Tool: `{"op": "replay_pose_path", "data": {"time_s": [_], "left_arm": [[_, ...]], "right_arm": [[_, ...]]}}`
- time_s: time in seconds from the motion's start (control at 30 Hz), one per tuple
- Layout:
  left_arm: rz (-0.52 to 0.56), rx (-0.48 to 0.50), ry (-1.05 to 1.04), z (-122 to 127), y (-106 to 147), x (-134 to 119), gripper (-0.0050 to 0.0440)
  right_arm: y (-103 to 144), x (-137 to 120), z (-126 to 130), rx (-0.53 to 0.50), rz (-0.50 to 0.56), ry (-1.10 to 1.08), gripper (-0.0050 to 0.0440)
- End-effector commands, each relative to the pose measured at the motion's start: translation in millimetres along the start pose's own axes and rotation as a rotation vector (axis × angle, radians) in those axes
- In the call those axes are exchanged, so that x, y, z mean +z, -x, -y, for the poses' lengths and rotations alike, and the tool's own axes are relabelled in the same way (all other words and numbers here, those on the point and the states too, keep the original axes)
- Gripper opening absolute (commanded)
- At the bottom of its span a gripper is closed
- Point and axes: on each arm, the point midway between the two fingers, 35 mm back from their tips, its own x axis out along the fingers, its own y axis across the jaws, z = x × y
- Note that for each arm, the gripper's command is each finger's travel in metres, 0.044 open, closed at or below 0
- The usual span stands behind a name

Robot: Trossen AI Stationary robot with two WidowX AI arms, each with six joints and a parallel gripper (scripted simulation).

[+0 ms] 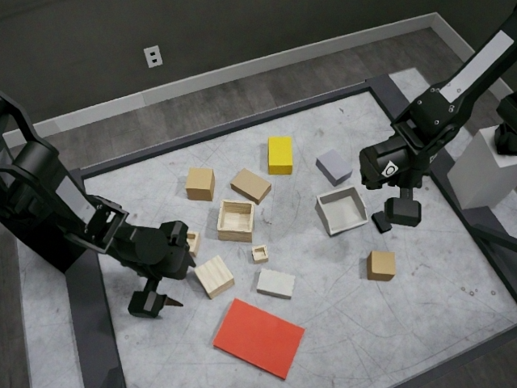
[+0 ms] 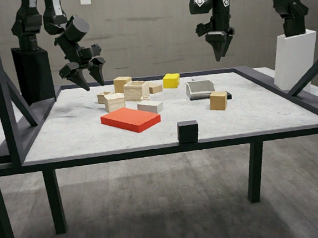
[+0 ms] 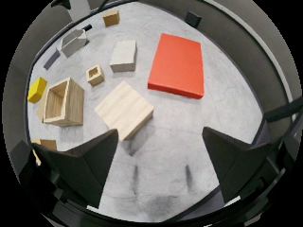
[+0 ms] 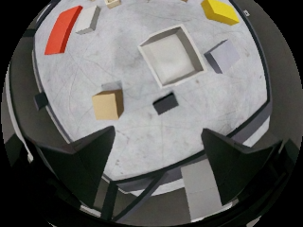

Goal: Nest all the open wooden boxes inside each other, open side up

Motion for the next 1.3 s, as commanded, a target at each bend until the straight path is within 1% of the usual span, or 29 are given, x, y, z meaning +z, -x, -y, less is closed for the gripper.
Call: {"op": "replay_pose_path", "data": {"time_s": [0.0, 0.07, 0.13, 0.17, 0.23, 0.3, 0.6, 0.63, 0.7, 0.73, 0.77, 0.93, 1.2, 1.27], "left_arm": [[-0.078, -0.005, 0.061, -3, -20, 11, 0.04], [-0.12, -0.005, 0.09, -5, -27, 13, 0.04], [-0.12, -0.005, 0.09, -5, -27, 13, 0.04], [-0.165, 0.001, 0.106, -7, -29, 8, 0.04], [-0.208, -0.003, 0.152, -9, -39, 15, 0.04], [-0.25, -0.002, 0.184, -12, -44, 17, 0.04], [-0.443, 0.009, 0.335, -22, -58, 22, 0.04], [-0.466, 0.011, 0.353, -23, -59, 23, 0.04], [-0.466, 0.011, 0.353, -23, -59, 23, 0.04], [-0.519, 0.02, 0.376, -25, -56, 17, 0.04], [-0.533, 0.017, 0.407, -27, -59, 24, 0.04], [-0.637, 0.027, 0.503, -33, -60, 29, 0.04], [-0.809, 0.05, 0.658, -40, -51, 35, 0.04], [-0.809, 0.05, 0.658, -40, -51, 35, 0.04]], "right_arm": [[6, 4, -3, 0.011, 0.021, -0.002, 0.04], [6, 4, -3, 0.011, 0.021, -0.002, 0.04], [6, 4, -3, 0.011, 0.021, -0.002, 0.04], [6, 4, -3, 0.011, 0.021, -0.002, 0.04], [6, 4, -3, 0.011, 0.021, -0.002, 0.04], [6, 4, -3, 0.011, 0.021, -0.002, 0.04], [6, 4, -3, 0.011, 0.021, -0.002, 0.04], [6, 4, -3, 0.011, 0.021, -0.002, 0.04], [6, 4, -3, 0.011, 0.021, -0.002, 0.04], [6, 4, -3, 0.011, 0.021, -0.002, 0.04], [6, 4, -3, 0.011, 0.021, -0.002, 0.04], [6, 4, -3, 0.011, 0.021, -0.002, 0.04], [6, 4, -3, 0.011, 0.021, -0.002, 0.04], [6, 4, -3, 0.011, 0.021, -0.002, 0.04]]}}
